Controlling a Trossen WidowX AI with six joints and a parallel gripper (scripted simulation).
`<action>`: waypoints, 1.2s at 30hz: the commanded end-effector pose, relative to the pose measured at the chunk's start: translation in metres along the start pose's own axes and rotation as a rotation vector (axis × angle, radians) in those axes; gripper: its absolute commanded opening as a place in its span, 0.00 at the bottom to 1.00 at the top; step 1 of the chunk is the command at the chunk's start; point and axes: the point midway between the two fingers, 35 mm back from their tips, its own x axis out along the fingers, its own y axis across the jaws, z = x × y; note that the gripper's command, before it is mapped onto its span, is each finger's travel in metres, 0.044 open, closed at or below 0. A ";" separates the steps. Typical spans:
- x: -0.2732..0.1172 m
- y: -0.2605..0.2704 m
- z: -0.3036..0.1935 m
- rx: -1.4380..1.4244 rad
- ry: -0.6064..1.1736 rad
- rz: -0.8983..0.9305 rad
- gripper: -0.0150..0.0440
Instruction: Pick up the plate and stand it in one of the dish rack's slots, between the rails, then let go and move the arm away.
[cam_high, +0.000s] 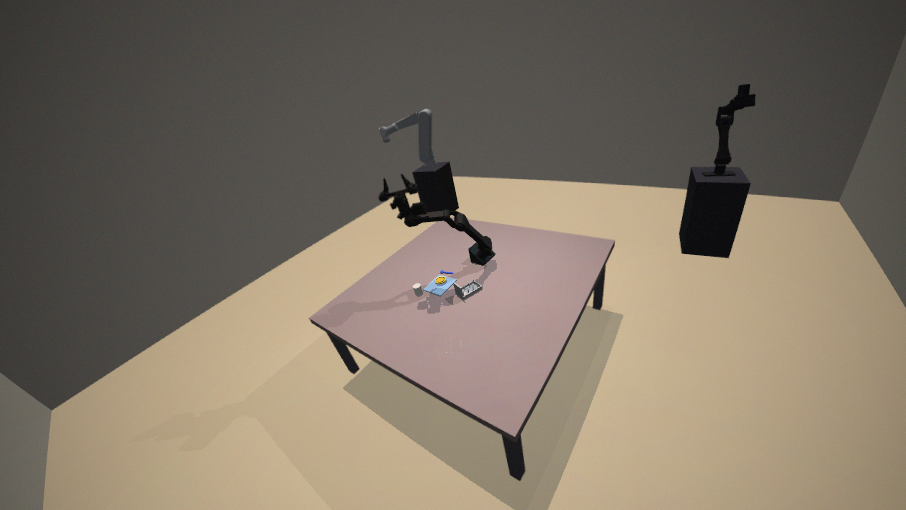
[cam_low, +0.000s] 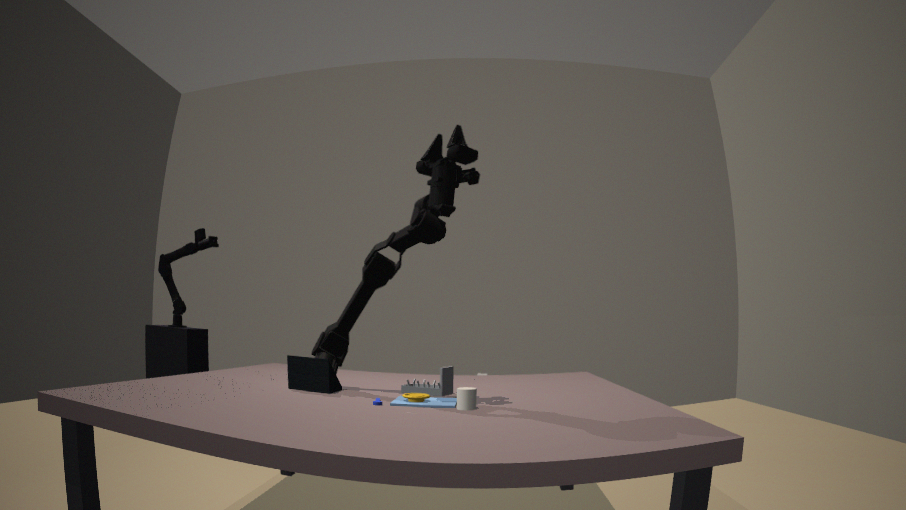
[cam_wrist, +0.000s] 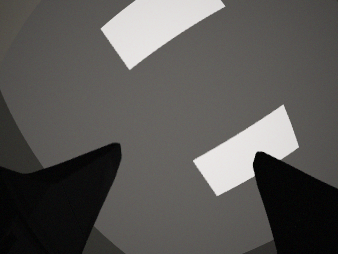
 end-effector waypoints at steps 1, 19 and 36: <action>0.000 0.001 0.000 -0.001 -0.001 0.005 0.93; -0.047 0.102 0.018 -0.036 -0.090 0.539 0.93; -0.147 0.170 0.019 -0.018 -0.110 1.087 0.93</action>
